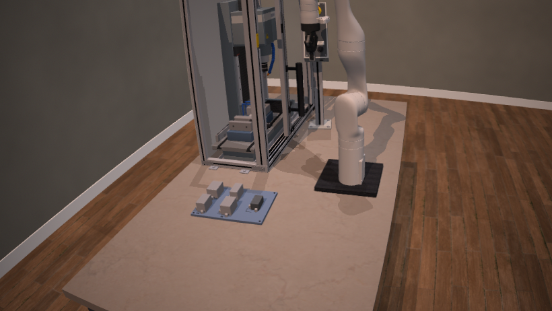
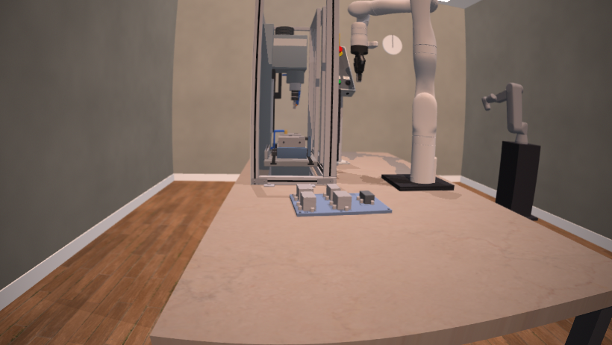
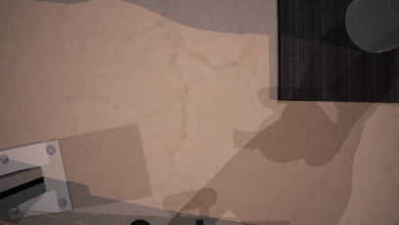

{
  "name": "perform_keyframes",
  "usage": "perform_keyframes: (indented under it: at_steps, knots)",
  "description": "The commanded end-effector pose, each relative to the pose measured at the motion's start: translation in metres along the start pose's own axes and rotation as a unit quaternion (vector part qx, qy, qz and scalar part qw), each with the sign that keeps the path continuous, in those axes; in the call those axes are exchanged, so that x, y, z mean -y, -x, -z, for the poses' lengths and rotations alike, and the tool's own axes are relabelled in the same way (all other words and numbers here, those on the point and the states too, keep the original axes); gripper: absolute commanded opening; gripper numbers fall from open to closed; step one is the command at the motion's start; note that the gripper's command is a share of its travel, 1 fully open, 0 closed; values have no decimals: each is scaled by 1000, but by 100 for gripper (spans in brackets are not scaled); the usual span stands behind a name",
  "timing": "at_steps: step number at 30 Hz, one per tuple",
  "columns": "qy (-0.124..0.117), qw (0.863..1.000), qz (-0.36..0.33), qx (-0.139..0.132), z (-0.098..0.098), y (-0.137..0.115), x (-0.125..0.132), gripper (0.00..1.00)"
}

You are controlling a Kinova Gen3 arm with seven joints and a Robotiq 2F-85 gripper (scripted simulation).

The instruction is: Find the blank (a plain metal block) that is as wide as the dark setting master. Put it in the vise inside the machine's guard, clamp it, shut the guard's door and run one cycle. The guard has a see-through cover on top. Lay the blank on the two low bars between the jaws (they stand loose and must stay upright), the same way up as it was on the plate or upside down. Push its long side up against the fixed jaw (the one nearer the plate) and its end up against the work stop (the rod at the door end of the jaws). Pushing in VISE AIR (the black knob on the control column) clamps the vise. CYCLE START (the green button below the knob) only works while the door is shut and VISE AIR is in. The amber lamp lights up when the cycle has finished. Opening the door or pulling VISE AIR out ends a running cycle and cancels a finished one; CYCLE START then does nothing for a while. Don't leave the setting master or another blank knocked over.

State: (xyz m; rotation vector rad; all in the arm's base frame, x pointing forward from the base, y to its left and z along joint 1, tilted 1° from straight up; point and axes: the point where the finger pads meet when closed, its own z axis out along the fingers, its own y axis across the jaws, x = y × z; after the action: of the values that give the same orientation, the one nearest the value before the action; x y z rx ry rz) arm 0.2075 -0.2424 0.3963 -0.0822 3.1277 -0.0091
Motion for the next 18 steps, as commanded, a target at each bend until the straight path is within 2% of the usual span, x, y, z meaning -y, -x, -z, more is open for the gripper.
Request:
perform_keyframes:
  at_steps: [1,13,18]
  knots:
    - [-1,1000,0,1,-5,0,-47,10]
    - [-1,1000,0,1,-5,0,-47,10]
    - [-1,1000,0,1,-11,0,-106,10]
